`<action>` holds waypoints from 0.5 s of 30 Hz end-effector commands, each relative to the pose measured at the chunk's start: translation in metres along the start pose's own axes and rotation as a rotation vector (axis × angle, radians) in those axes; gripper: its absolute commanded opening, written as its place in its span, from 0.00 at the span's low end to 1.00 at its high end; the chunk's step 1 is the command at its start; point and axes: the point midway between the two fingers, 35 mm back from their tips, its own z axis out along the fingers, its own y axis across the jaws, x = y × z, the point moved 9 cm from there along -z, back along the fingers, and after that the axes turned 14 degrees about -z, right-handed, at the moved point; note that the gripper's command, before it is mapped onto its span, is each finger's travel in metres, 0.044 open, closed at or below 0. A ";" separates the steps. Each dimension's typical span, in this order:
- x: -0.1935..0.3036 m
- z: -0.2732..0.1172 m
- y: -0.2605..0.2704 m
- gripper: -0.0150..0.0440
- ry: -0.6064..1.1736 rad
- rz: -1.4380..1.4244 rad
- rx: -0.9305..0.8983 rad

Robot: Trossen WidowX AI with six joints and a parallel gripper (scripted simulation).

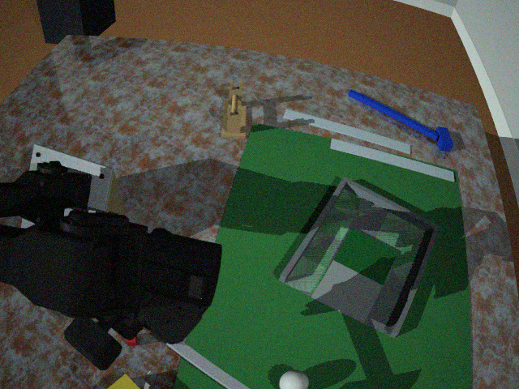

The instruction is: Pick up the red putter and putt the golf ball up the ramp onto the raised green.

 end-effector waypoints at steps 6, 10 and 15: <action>0.001 0.015 0.000 0.25 -0.001 -0.004 0.006; 0.001 0.021 0.000 0.25 -0.001 -0.004 0.007; 0.001 0.029 0.000 0.25 -0.001 -0.004 0.008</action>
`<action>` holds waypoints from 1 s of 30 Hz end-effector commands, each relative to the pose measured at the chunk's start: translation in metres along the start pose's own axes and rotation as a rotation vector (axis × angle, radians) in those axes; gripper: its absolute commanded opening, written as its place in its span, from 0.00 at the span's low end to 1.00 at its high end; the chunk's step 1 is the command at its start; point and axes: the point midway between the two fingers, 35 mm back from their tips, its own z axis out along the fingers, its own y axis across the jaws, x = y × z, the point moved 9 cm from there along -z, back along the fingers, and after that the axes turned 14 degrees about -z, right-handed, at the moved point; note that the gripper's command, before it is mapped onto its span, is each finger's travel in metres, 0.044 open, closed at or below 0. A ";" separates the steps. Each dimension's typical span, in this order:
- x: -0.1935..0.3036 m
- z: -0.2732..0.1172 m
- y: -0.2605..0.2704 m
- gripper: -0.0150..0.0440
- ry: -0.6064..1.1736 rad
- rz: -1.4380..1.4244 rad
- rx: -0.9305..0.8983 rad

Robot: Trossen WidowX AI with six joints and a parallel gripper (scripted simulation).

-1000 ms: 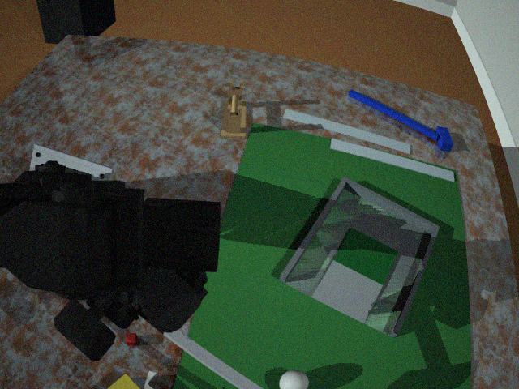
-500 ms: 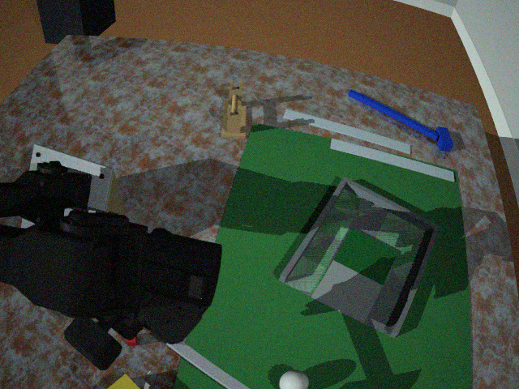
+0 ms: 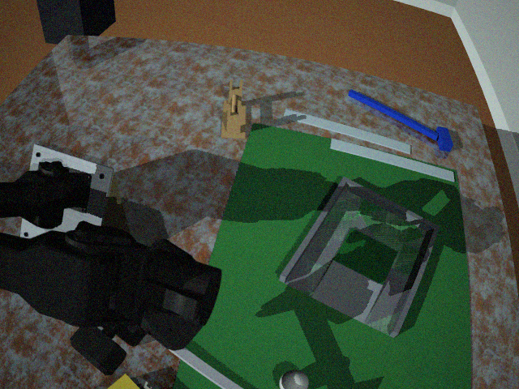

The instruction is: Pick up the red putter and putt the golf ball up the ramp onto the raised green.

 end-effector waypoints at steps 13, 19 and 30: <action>0.001 0.004 -0.001 0.25 0.001 0.000 0.001; 0.004 0.006 -0.015 0.25 0.000 -0.004 0.006; 0.005 0.008 -0.015 0.25 0.007 -0.009 0.003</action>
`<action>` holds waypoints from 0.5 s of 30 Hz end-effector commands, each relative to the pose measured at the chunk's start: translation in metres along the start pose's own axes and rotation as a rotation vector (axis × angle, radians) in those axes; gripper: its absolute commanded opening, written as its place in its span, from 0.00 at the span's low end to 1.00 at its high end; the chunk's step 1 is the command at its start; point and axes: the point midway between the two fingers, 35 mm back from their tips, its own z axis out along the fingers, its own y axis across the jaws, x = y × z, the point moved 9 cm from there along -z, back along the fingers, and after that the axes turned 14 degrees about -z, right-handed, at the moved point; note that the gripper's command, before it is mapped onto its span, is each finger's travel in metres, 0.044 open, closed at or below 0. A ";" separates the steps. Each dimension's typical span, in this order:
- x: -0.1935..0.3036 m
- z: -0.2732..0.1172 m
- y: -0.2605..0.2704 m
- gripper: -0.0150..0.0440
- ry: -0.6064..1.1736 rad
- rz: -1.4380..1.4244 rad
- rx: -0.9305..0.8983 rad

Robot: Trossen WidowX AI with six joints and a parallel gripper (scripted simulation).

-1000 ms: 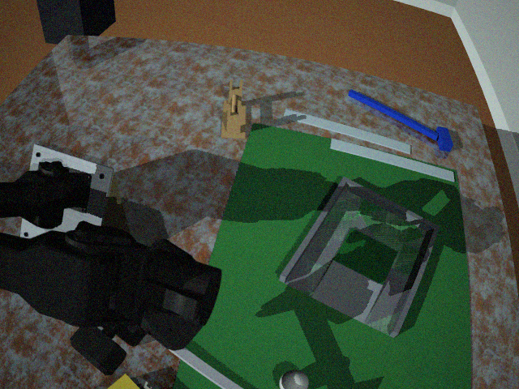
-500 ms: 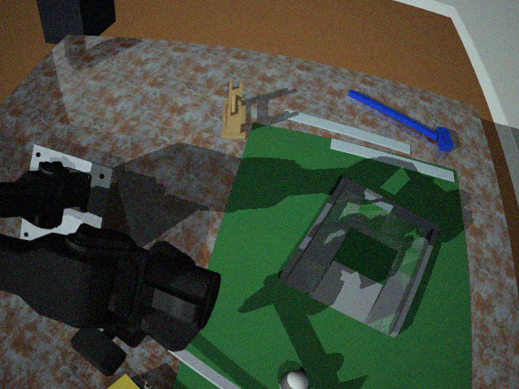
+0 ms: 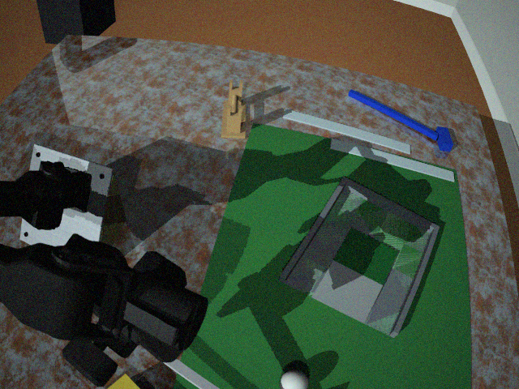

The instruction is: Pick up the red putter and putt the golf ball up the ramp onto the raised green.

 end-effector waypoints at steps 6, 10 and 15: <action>-0.025 0.000 0.066 0.25 -0.004 0.002 -0.016; -0.030 -0.001 0.115 0.25 -0.006 0.004 -0.005; -0.030 -0.001 0.123 0.25 -0.006 0.005 -0.001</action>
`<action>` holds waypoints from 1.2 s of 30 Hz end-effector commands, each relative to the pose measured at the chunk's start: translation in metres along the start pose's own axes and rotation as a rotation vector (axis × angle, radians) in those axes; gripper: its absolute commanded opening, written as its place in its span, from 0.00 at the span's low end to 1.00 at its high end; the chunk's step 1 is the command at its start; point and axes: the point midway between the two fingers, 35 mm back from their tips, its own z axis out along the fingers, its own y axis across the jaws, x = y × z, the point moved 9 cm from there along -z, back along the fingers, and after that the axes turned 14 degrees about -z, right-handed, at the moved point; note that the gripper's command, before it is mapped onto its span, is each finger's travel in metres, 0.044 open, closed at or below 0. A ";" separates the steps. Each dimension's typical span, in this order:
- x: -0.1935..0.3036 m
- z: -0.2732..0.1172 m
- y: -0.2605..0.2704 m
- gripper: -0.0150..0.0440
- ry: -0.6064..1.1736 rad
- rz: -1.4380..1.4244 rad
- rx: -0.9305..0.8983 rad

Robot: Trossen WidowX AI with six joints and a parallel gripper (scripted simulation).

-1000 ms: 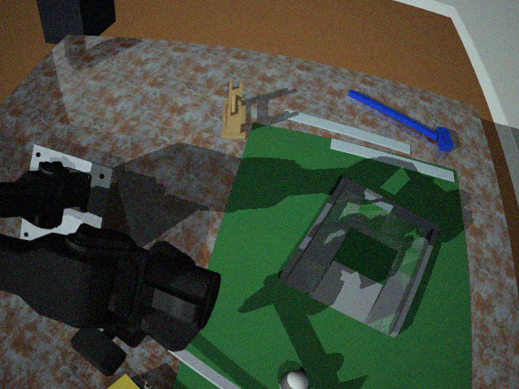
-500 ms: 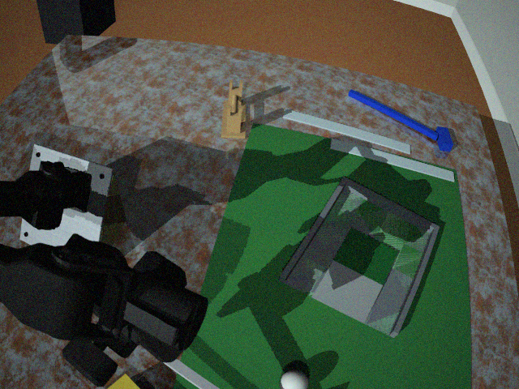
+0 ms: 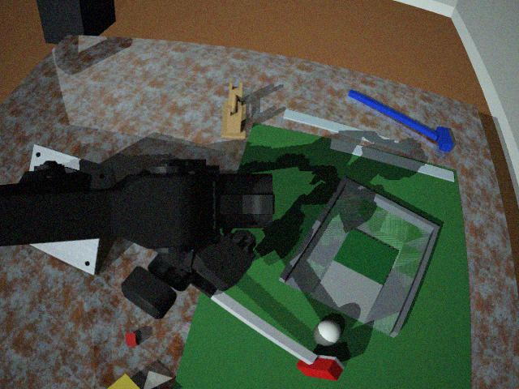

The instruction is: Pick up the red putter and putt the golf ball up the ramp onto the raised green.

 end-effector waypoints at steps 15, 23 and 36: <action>0.000 -0.060 0.010 0.25 -0.004 0.015 0.003; 0.000 -0.052 0.010 0.25 -0.002 0.008 0.005; 0.000 -0.052 0.010 0.25 -0.002 0.008 0.005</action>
